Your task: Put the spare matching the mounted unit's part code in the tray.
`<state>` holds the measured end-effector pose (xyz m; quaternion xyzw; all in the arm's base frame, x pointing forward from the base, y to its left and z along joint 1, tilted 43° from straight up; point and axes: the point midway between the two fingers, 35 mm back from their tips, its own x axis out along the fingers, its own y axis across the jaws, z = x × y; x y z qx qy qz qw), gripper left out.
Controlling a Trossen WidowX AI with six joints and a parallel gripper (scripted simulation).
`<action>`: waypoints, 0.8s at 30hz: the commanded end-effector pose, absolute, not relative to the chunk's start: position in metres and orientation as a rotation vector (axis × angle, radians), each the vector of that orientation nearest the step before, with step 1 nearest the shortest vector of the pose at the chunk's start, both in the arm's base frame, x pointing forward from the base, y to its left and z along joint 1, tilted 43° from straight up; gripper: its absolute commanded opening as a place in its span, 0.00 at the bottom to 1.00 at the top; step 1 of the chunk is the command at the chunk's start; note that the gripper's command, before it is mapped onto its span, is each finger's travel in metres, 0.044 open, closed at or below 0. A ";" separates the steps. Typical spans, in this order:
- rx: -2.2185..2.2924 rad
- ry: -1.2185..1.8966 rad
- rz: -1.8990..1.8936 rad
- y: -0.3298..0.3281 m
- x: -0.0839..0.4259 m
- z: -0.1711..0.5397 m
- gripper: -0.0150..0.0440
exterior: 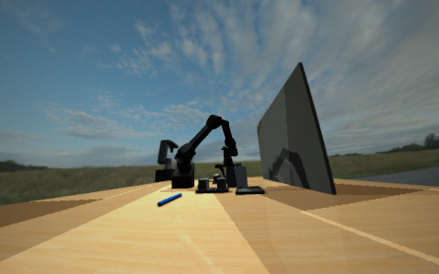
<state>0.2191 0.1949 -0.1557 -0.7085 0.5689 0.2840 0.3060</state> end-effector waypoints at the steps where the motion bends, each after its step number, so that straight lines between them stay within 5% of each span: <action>1: -1.884 1.509 0.751 0.187 0.219 -0.161 0.76; 12: -1.884 1.509 0.751 0.186 0.220 -0.163 0.76; 17: -1.878 1.510 0.750 0.187 0.220 -0.162 0.54; 24: -1.878 1.510 0.750 0.187 0.220 -0.162 0.46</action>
